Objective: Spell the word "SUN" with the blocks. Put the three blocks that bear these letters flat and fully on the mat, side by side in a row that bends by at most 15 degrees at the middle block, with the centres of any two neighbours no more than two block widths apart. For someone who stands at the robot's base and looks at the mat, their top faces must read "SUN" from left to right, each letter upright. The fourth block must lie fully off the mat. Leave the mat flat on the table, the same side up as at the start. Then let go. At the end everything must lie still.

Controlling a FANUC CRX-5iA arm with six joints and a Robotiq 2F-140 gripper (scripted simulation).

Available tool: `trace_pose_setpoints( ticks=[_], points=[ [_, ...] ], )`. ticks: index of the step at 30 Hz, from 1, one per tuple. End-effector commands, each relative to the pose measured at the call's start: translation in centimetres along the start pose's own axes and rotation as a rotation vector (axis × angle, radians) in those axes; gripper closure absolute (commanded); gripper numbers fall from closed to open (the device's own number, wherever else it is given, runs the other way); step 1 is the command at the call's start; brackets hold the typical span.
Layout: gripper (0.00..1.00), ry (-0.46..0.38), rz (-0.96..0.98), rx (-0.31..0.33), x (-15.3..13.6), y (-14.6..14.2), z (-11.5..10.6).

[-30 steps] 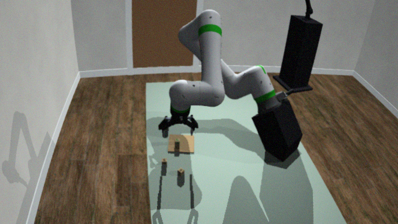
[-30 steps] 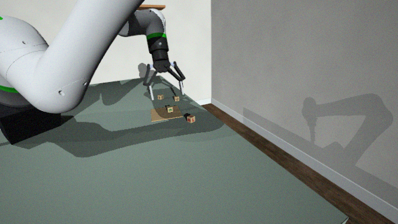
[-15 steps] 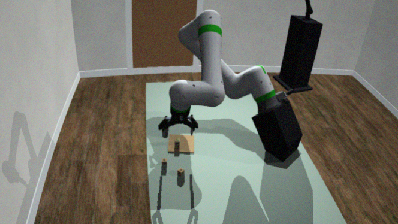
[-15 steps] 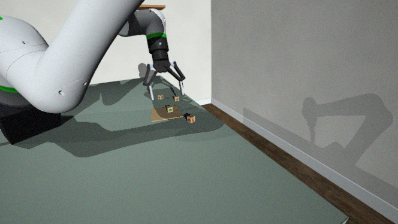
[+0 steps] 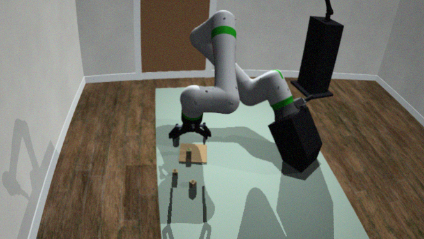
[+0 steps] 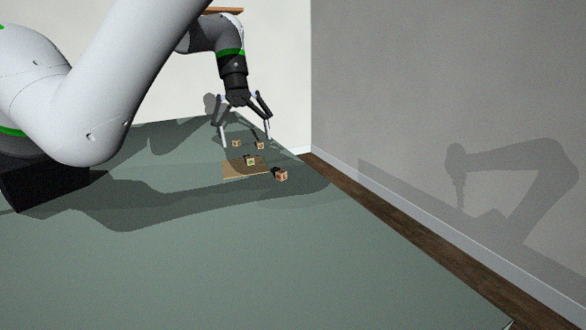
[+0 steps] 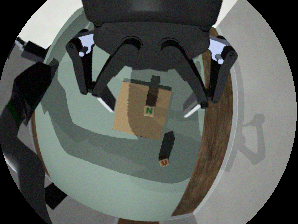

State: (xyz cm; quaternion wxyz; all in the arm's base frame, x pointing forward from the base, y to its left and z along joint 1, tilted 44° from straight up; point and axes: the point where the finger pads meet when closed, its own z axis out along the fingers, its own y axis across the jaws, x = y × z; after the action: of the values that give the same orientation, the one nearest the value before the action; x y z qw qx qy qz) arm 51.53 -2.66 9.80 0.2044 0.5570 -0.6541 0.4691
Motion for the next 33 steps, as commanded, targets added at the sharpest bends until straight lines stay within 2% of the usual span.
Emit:
trace_pose_setpoints(
  ticks=[1,6,7,9,11,13,14,15,18,33],
  points=[
    [0.0,0.0,0.0,0.0,0.0,0.0,0.0],
    [0.0,-0.001,0.0,0.0,0.1,-0.1,0.0],
    [0.0,-0.002,-0.001,0.0,1.0,-0.6,0.1],
    [0.0,-0.007,-0.002,-0.001,5.4,-2.6,0.5],
    [0.0,-0.008,-0.002,-0.001,7.1,-3.3,0.7],
    [0.0,-0.008,-0.002,-0.001,7.1,-3.3,0.7],
    [0.0,-0.006,-0.001,0.0,10.0,-4.3,1.0],
    [0.0,-0.005,-0.001,0.0,11.5,-4.7,1.1],
    [0.0,-0.001,0.0,0.0,14.5,-5.3,1.4],
    [0.0,0.0,0.0,0.0,14.7,-5.4,1.4]
  ],
)
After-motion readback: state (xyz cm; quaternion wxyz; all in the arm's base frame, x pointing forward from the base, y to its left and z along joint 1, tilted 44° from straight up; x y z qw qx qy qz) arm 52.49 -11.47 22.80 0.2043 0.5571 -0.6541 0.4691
